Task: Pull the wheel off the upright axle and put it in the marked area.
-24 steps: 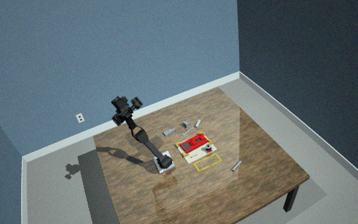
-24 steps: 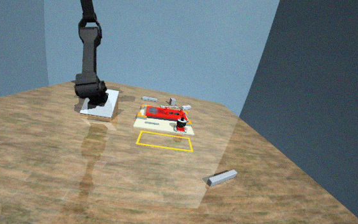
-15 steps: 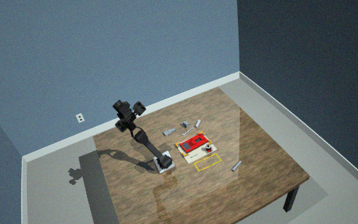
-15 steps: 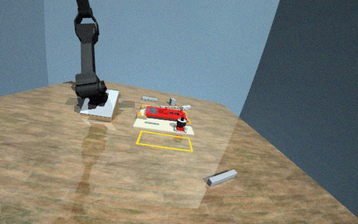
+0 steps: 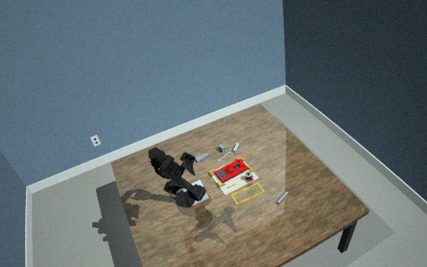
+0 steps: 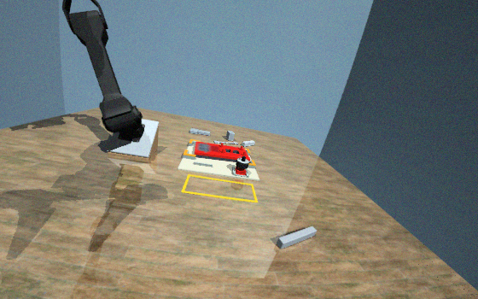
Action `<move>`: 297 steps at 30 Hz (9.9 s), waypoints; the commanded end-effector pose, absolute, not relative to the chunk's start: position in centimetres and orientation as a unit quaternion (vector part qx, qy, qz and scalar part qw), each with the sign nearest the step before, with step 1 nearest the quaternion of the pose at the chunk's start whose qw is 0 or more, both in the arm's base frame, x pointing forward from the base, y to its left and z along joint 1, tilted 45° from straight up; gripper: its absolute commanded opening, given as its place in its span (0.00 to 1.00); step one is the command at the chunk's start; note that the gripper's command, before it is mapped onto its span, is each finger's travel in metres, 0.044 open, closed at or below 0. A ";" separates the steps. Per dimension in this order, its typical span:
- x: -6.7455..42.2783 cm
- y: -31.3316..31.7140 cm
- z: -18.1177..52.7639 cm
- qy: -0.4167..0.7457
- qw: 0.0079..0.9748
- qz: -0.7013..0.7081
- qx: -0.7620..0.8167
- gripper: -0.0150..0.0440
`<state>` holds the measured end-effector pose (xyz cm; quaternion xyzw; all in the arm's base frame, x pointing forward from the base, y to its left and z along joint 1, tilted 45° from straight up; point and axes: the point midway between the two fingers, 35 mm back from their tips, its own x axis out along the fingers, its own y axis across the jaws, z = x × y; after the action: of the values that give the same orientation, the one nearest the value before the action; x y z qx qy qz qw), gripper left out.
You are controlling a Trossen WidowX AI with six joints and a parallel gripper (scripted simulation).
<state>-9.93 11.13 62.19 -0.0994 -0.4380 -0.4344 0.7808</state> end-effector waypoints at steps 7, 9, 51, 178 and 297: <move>-4.6 1.3 62.3 -0.358 0.832 -0.423 0.020 0.76; -3.2 -0.9 61.8 -0.333 0.843 -0.421 0.046 0.76; 32.0 -12.0 38.5 0.158 0.837 -0.386 0.353 0.76; 36.2 -0.9 6.7 0.253 0.655 -0.648 0.296 0.25; 29.9 -11.1 9.5 0.251 0.657 -0.648 0.292 0.25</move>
<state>30.09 -10.32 10.34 0.2964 0.2507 -0.6471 0.6561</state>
